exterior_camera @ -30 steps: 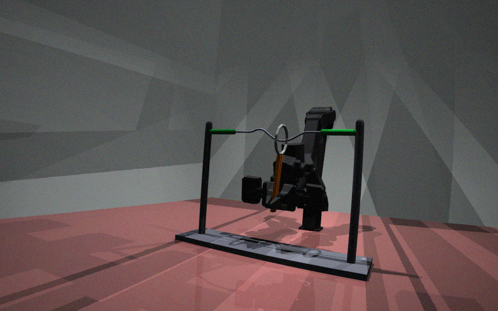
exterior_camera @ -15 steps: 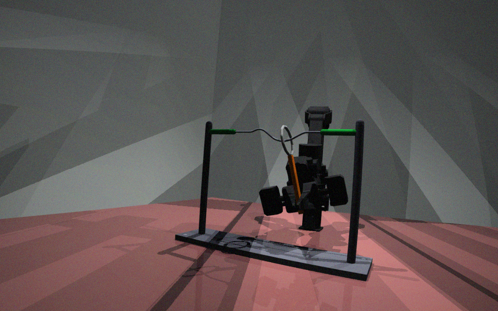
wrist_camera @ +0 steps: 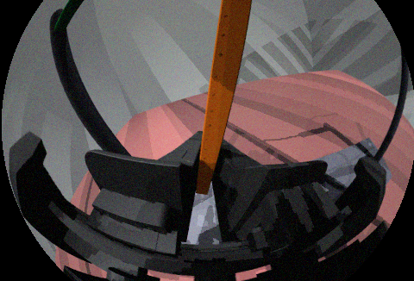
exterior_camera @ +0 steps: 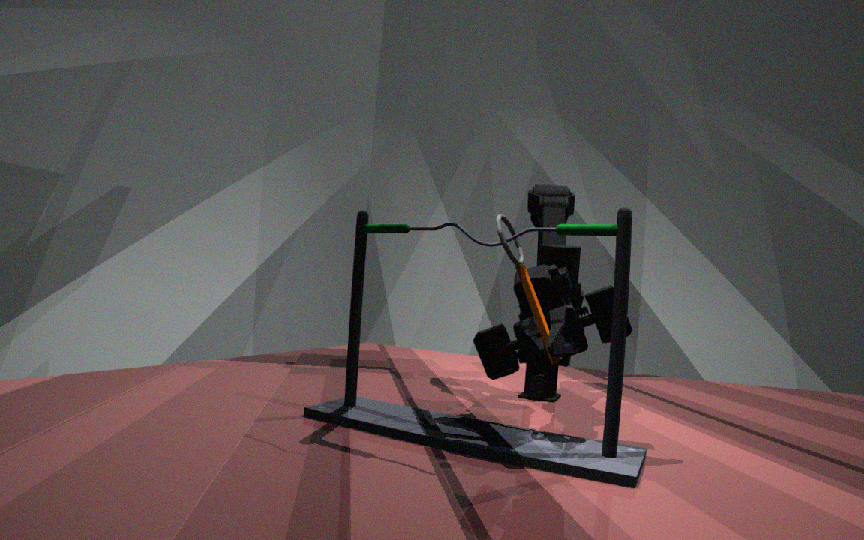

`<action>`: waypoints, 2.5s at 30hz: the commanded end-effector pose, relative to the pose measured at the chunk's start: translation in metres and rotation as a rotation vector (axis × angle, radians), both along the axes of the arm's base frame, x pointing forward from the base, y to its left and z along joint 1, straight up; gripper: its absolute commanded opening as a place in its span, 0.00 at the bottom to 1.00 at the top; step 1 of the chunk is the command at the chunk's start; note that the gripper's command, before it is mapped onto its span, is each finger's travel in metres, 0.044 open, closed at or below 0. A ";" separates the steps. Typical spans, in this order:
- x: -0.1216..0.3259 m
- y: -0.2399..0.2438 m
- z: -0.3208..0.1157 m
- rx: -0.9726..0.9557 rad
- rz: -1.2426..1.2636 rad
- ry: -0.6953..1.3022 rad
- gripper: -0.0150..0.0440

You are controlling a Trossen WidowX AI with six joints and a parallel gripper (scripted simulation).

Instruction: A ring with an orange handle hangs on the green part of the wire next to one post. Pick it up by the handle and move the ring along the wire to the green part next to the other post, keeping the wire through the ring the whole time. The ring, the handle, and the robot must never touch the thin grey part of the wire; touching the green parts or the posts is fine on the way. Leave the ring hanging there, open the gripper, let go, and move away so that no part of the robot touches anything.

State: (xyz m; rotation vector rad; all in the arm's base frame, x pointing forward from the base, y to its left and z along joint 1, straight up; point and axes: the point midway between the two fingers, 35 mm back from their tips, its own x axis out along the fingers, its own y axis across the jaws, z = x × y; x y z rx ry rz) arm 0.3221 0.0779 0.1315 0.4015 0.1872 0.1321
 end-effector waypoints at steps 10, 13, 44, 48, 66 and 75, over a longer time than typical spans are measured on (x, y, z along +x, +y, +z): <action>0.001 0.008 0.007 -0.040 -0.002 -0.006 0.00; 0.000 0.006 0.006 -0.074 -0.004 -0.005 0.00; 0.000 -0.004 0.003 -0.399 -0.028 0.010 0.00; 0.001 -0.001 0.003 -0.406 -0.028 0.010 0.00; 0.001 0.016 0.003 -0.407 -0.026 0.010 0.00; 0.002 0.023 0.002 -0.404 -0.025 0.010 0.00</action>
